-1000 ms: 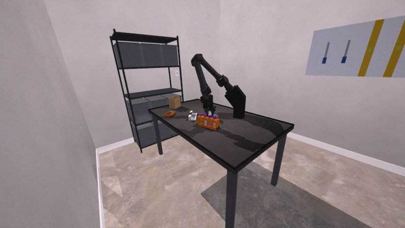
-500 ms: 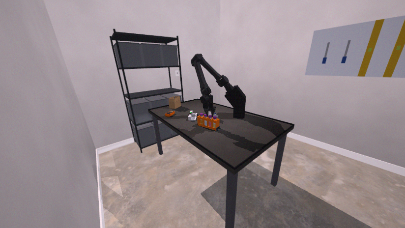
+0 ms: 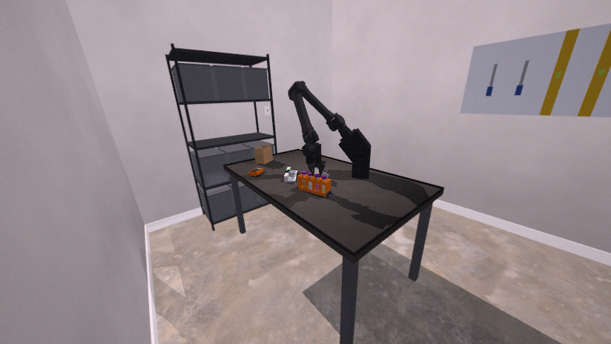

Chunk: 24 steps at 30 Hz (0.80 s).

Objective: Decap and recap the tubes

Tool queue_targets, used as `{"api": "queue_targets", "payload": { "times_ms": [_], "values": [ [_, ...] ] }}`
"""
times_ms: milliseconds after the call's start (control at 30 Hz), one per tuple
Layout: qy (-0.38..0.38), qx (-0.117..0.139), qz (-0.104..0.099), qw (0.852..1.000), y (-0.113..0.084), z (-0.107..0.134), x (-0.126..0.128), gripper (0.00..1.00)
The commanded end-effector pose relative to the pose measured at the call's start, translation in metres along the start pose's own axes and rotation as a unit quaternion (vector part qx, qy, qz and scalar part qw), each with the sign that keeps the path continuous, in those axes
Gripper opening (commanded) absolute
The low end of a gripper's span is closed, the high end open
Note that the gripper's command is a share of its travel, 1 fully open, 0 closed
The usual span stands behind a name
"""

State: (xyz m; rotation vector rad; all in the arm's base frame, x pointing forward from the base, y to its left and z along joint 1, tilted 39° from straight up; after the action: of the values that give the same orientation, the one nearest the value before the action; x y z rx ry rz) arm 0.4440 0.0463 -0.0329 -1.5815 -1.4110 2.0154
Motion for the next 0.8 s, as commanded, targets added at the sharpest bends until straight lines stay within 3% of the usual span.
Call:
{"api": "queue_targets", "payload": {
  "times_ms": [0, 100, 133, 600, 767],
  "values": [
    [-0.002, 0.01, -0.004, 1.0, 0.0122, 0.01, 0.0037, 0.49],
    [-0.002, 0.01, -0.004, 1.0, 0.0122, 0.01, 0.0037, 0.49],
    [-0.002, 0.01, -0.004, 1.0, 0.0122, 0.01, 0.0037, 0.0],
    [-0.002, 0.007, -0.003, 1.0, 0.0105, 0.0077, 0.0052, 0.0],
    [0.056, 0.008, -0.003, 0.998, 0.0107, 0.0079, 0.0051, 0.0]
  ]
}}
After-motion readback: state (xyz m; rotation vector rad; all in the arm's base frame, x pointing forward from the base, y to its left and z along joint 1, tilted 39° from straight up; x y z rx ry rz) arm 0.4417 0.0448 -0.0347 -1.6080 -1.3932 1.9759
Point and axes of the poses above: the point where the finger pads meet when closed, its own y axis out along the fingers, its own x axis across the jaws, z = x × y, the point moved 2 cm from there along -y, back along the fingers, and after that the axes turned 5 degrees about -y, right-handed, at the moved point
